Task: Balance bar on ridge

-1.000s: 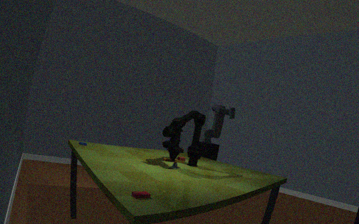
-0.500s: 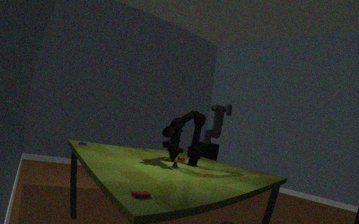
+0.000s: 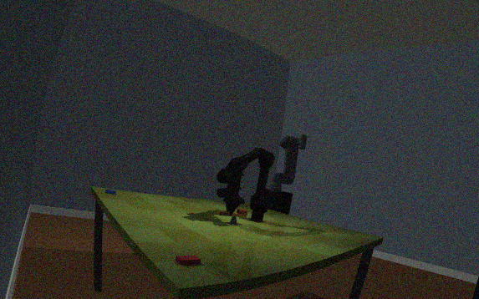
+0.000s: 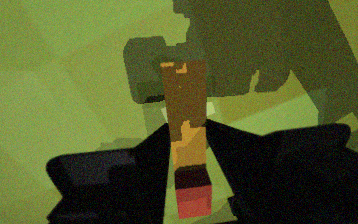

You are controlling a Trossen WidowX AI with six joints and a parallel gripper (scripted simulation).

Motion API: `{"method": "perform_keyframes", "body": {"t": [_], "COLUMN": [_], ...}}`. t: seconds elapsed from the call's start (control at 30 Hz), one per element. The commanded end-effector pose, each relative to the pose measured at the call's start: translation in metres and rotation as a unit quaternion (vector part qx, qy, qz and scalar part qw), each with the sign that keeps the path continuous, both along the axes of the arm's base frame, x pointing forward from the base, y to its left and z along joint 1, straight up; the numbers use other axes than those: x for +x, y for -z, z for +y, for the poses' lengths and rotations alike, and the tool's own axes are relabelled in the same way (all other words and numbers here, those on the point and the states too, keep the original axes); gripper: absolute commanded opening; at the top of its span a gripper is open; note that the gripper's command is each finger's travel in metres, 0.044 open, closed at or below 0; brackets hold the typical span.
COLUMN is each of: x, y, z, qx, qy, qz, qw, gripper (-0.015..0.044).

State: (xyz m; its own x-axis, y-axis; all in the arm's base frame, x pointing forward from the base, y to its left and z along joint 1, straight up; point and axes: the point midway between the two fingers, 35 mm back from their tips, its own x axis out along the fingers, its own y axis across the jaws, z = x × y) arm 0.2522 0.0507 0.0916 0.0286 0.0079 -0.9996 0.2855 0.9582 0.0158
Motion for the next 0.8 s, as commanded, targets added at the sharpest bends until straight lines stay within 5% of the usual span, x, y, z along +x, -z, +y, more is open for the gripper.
{"method": "perform_keyframes", "body": {"t": [0.0, 0.33, 0.53, 0.77], "x": [0.0000, 0.0000, 0.0000, 0.0000], "y": [0.0000, 0.0000, 0.0000, 0.0000], "z": [0.0000, 0.0000, 0.0000, 0.0000], "qx": [0.000, 0.000, 0.000, 0.000], "qy": [0.000, 0.000, 0.000, 0.000], "qz": [0.000, 0.000, 0.000, 0.000], "qw": [1.000, 1.000, 1.000, 1.000], "gripper": [0.0000, 0.0000, 0.0157, 0.0167]}}
